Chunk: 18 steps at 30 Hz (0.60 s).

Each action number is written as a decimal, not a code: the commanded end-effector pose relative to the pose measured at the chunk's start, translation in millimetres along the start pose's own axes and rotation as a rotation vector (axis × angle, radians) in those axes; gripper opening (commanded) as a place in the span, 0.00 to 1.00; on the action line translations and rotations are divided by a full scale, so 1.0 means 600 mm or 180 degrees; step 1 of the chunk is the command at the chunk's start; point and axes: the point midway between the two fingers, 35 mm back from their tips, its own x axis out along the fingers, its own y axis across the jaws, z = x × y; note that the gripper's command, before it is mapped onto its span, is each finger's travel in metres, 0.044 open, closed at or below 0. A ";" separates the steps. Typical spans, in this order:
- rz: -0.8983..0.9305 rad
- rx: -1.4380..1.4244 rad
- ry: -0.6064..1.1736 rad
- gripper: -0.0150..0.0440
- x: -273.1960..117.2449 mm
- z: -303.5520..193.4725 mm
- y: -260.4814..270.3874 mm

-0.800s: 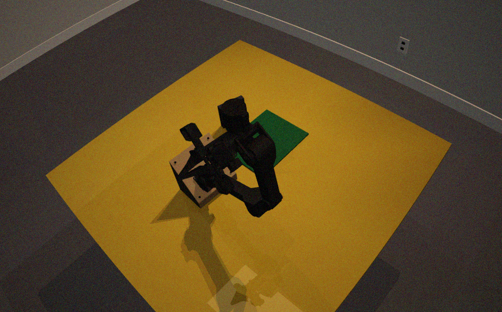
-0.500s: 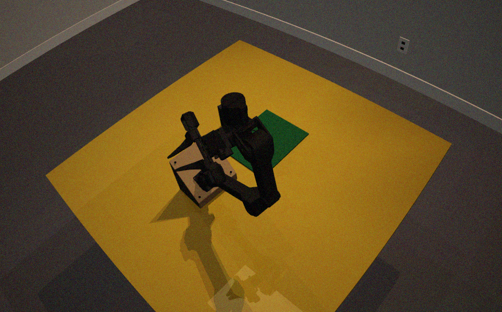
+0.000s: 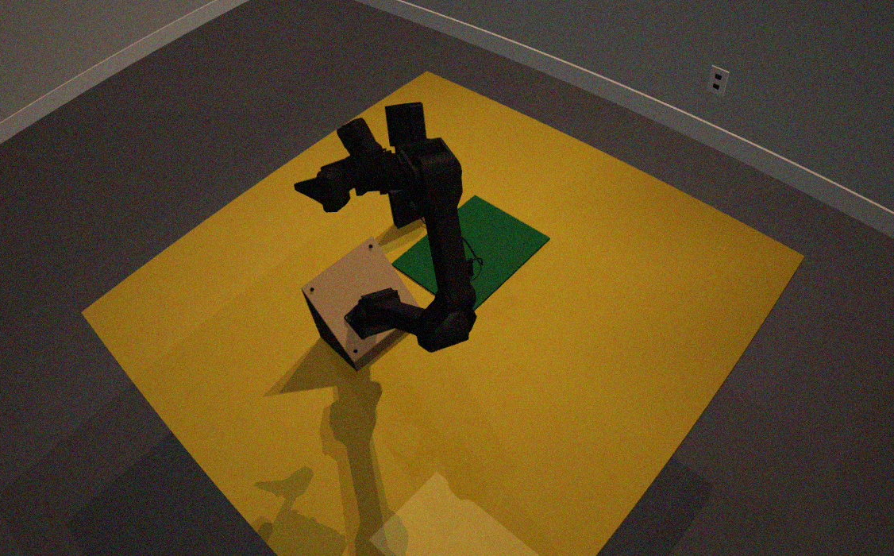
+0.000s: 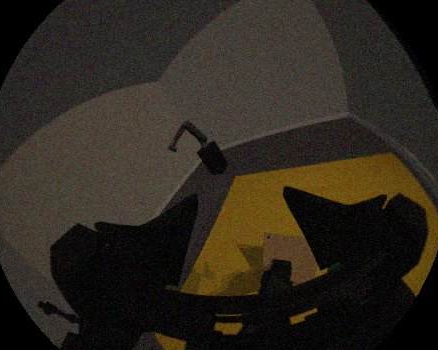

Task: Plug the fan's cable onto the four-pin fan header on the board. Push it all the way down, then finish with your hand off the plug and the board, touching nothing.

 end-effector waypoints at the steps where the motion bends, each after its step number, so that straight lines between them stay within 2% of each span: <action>1: -0.0763 0.1113 0.0179 1.00 0.005 -0.014 -0.129; 10: -0.2358 0.3207 0.0412 1.00 -0.039 -0.110 -0.352; 18: -0.4084 0.4836 0.0525 1.00 -0.119 -0.250 -0.485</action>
